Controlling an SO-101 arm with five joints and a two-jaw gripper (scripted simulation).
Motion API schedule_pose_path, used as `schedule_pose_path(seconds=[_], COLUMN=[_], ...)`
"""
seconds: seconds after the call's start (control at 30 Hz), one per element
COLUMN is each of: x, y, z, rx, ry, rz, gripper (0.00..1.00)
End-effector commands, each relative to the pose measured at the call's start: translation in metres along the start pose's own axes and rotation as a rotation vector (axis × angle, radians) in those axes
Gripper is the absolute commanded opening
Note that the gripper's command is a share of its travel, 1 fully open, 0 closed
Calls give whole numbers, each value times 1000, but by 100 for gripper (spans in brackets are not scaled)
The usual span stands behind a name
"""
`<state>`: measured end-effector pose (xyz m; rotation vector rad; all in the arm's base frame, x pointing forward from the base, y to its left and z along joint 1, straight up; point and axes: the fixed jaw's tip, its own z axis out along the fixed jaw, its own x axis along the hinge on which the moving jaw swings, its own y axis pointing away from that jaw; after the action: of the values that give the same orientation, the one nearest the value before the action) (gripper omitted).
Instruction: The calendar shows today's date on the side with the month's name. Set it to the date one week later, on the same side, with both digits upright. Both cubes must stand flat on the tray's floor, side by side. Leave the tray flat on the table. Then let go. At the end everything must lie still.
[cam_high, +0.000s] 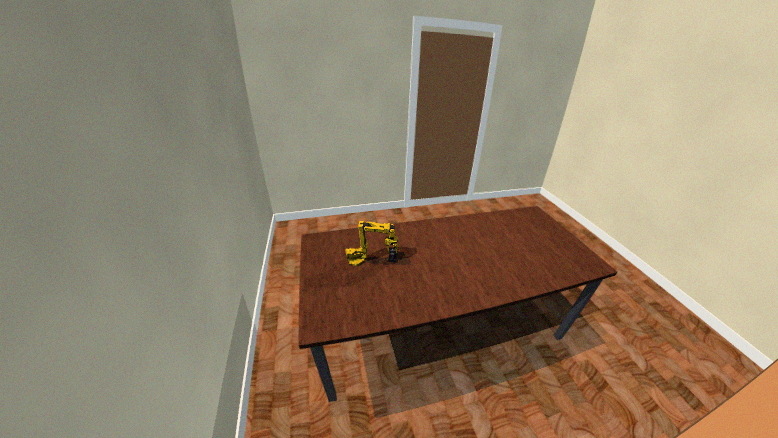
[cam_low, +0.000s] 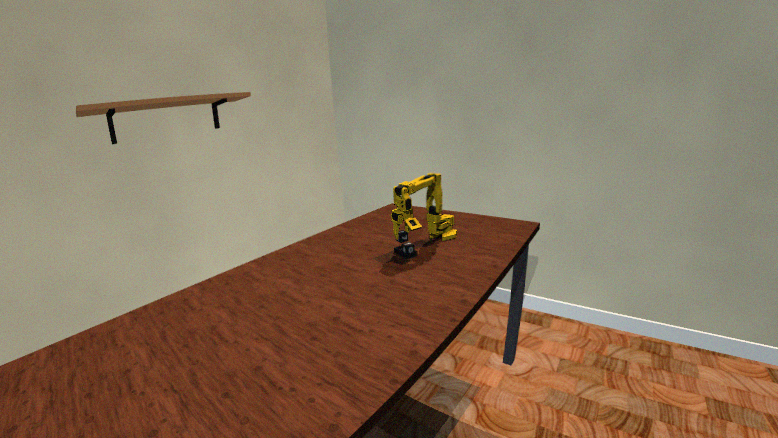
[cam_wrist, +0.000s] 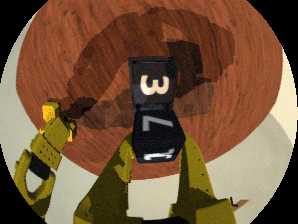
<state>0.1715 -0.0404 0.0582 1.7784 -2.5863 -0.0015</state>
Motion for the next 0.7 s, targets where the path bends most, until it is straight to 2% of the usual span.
schedule_pose_path(seconds=[0.0,0.67], x=[-2,-2], y=[-4,-4], z=[-4,3], rx=[38,39], ry=[-7,-7], rz=[-3,-3], gripper=[0,0])
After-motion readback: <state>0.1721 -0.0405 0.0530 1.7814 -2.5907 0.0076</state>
